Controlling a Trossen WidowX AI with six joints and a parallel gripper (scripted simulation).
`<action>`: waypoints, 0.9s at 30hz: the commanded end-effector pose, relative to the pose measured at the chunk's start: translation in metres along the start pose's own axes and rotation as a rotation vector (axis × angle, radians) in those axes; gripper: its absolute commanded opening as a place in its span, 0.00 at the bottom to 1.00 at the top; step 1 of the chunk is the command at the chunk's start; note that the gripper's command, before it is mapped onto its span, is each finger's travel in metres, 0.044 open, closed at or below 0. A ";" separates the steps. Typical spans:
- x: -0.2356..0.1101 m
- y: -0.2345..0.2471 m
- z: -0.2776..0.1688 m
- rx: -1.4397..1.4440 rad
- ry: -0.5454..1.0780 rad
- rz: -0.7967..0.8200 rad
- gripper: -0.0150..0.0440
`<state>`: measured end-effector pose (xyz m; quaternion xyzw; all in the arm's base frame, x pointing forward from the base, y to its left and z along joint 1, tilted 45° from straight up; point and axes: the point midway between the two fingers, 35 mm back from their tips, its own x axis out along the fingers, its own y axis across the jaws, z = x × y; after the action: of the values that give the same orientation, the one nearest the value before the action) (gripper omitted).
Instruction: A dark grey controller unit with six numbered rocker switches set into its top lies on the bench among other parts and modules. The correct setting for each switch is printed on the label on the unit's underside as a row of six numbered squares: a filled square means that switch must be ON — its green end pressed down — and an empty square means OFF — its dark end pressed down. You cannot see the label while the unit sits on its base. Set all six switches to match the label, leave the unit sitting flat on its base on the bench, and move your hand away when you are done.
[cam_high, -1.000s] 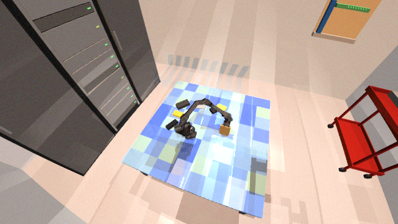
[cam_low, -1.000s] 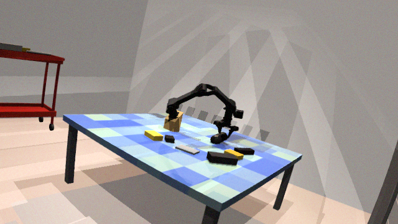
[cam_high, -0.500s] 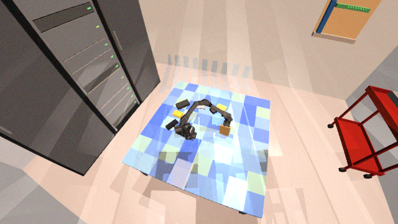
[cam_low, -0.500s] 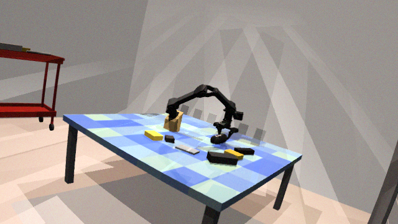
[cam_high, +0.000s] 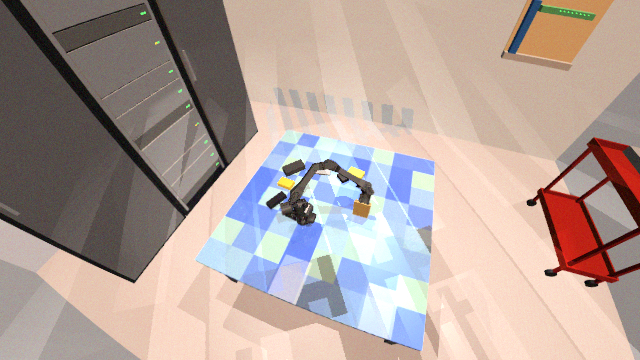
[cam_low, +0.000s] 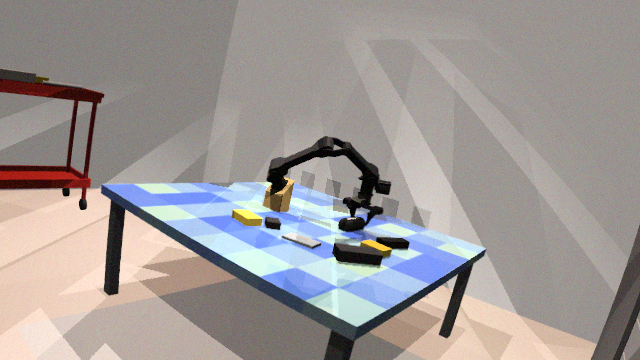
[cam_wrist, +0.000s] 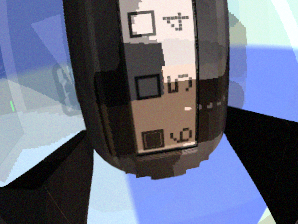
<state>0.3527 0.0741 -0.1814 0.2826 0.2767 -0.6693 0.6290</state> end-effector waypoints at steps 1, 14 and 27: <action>0.000 0.000 0.000 0.000 0.000 0.000 0.96; -0.021 0.002 0.030 0.000 -0.001 0.000 1.00; -0.040 0.000 0.060 -0.001 -0.002 -0.001 1.00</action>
<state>0.3572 0.0610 -0.1130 0.2892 0.2736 -0.6677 0.6291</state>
